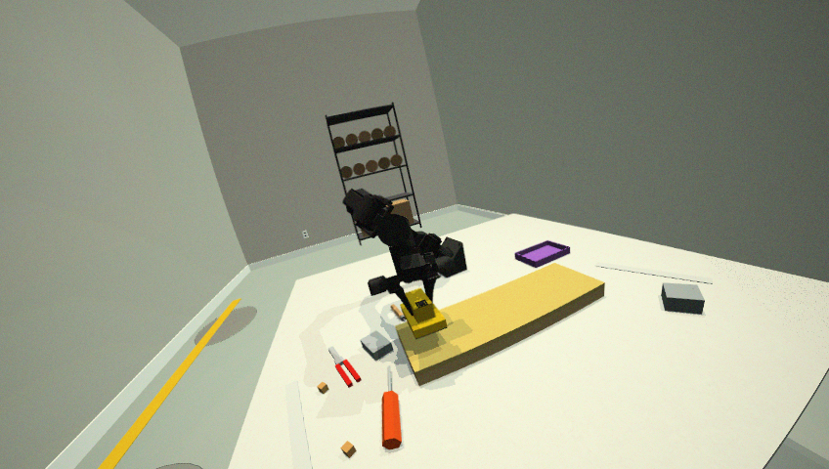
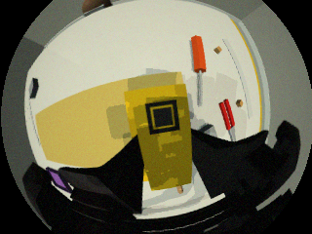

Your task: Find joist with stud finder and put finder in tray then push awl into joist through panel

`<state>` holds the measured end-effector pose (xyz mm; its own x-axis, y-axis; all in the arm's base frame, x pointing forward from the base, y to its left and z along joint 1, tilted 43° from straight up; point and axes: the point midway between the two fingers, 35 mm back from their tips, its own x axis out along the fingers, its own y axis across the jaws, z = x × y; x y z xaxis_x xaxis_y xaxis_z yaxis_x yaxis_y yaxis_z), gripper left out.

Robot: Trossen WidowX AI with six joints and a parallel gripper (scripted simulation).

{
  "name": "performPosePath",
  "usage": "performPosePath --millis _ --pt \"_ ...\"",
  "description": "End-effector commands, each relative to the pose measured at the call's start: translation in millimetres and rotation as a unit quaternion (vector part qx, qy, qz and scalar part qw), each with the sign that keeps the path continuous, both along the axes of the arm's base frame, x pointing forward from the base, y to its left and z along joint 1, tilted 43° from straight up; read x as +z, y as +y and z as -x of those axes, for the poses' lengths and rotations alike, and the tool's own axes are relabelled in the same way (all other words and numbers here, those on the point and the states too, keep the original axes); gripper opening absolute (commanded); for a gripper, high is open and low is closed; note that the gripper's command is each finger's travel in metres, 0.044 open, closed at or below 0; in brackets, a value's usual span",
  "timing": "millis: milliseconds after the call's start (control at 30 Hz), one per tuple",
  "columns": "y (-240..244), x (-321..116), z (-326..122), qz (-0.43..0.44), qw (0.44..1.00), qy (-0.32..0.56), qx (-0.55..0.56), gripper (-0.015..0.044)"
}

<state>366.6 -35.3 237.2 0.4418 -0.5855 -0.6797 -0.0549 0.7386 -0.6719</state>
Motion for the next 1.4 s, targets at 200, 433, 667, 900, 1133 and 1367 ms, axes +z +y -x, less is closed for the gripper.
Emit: performPosePath --millis 200,433,667,900,1133,1367 --pt "-8 -10 -3 -0.001 1.000 0.001 0.004 0.0000" --pt "-14 -17 -4 0.000 1.000 0.000 0.004 0.0000" --pt "-19 -22 -5 0.000 1.000 0.000 0.004 0.0000" --pt "-26 -30 -7 0.001 1.000 0.000 0.005 0.0000" --pt "-28 -34 -7 0.001 1.000 0.000 0.005 0.0000" --pt "-12 -49 -6 0.000 1.000 0.000 0.005 0.0000"
